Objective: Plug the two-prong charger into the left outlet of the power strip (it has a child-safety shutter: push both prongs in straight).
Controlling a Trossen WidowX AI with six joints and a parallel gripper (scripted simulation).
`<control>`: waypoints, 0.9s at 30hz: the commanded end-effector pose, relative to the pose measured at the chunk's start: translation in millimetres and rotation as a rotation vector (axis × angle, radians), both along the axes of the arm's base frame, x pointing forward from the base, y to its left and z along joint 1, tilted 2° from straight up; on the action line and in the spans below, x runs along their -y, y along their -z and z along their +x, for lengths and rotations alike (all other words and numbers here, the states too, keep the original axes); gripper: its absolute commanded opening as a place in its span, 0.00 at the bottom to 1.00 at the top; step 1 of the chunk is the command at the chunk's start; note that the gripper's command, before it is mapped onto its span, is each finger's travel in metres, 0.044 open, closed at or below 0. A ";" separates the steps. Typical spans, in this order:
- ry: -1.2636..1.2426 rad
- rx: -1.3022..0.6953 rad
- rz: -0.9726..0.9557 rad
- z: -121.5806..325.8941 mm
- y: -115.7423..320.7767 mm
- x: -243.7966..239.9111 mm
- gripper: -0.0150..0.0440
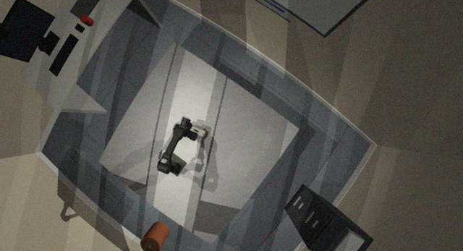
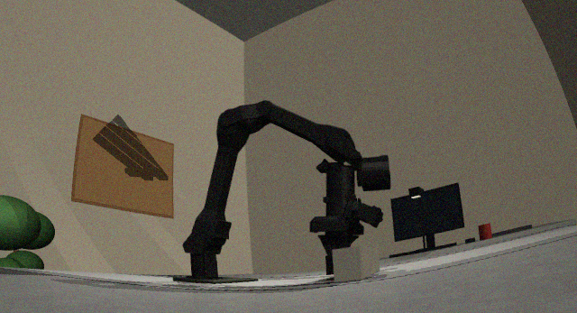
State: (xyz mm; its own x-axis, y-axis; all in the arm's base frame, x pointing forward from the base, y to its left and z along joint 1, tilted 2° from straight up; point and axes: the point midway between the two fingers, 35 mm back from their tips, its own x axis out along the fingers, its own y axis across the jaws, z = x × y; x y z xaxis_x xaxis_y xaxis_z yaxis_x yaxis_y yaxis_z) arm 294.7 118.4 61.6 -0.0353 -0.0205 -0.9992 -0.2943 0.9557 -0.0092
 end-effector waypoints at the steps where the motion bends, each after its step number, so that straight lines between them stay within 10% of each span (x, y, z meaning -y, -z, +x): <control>1: -0.002 0.027 0.012 7.3 -2.3 -3.2 0.25; 27: -0.002 0.027 0.012 7.2 -5.7 -3.1 0.25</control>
